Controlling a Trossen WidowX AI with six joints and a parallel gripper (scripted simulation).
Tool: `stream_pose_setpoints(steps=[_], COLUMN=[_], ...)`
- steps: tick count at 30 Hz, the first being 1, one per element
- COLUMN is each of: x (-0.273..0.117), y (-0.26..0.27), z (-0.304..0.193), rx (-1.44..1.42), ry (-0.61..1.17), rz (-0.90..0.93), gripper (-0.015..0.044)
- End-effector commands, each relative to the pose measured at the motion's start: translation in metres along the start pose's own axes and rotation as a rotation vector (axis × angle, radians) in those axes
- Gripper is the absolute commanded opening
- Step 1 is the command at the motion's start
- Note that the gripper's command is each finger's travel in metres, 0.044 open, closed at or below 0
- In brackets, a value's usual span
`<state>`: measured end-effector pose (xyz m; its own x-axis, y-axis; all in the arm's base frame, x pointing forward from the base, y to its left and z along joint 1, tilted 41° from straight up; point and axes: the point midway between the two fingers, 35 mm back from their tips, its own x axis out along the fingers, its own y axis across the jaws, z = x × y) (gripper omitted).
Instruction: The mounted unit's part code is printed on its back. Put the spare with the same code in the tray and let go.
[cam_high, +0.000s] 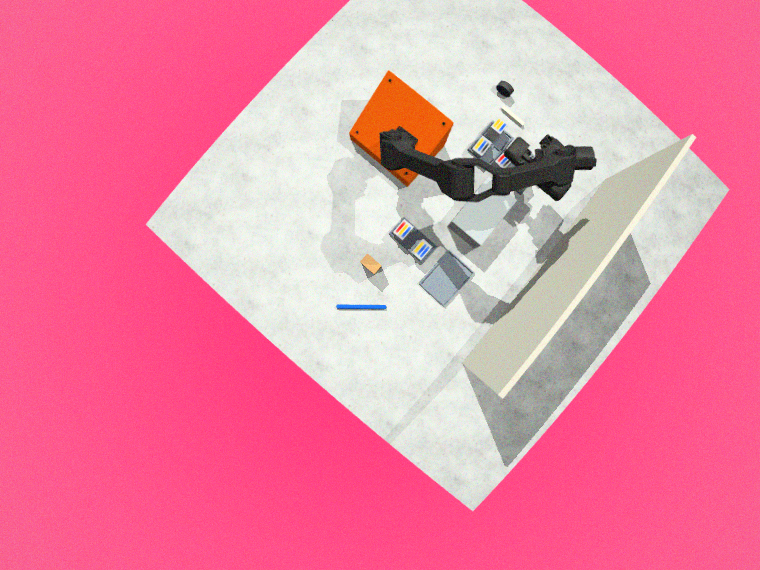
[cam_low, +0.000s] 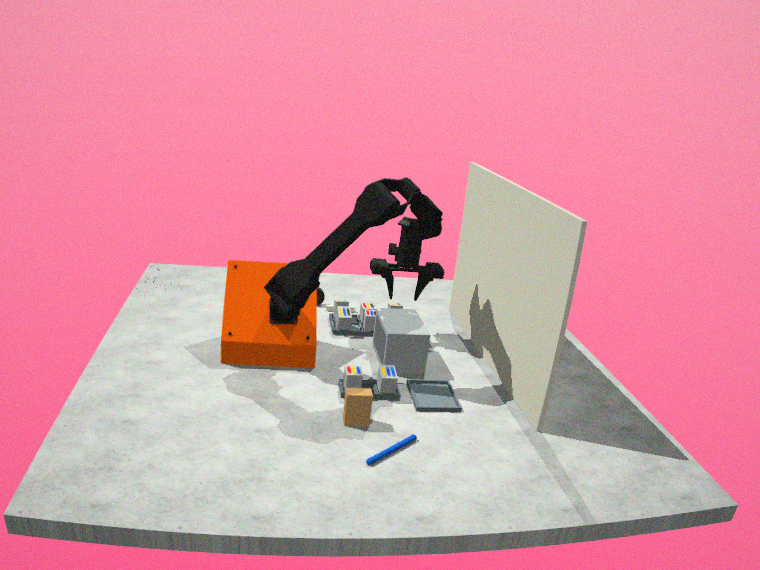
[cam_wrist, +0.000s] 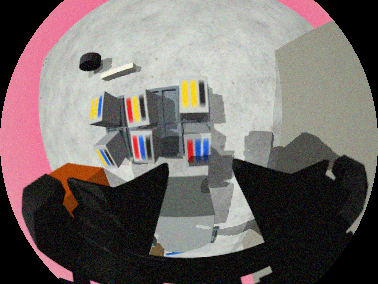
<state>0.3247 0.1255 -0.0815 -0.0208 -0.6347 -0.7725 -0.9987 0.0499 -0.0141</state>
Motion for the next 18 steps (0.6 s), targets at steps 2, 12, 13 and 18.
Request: stream_pose_setpoints(steps=[2, 12, 13, 18], x=[0.001, 0.014, 0.016, 0.024], y=[0.0, -0.001, -0.001, -0.002], z=[0.001, 0.002, 0.002, 0.002], rx=[-0.007, -0.007, -0.007, -0.007], ry=[0.001, 0.001, 0.001, 0.001], rz=[-0.009, -0.01, -0.01, -0.01], gripper=[0.03, 0.03, 0.03, 0.03])
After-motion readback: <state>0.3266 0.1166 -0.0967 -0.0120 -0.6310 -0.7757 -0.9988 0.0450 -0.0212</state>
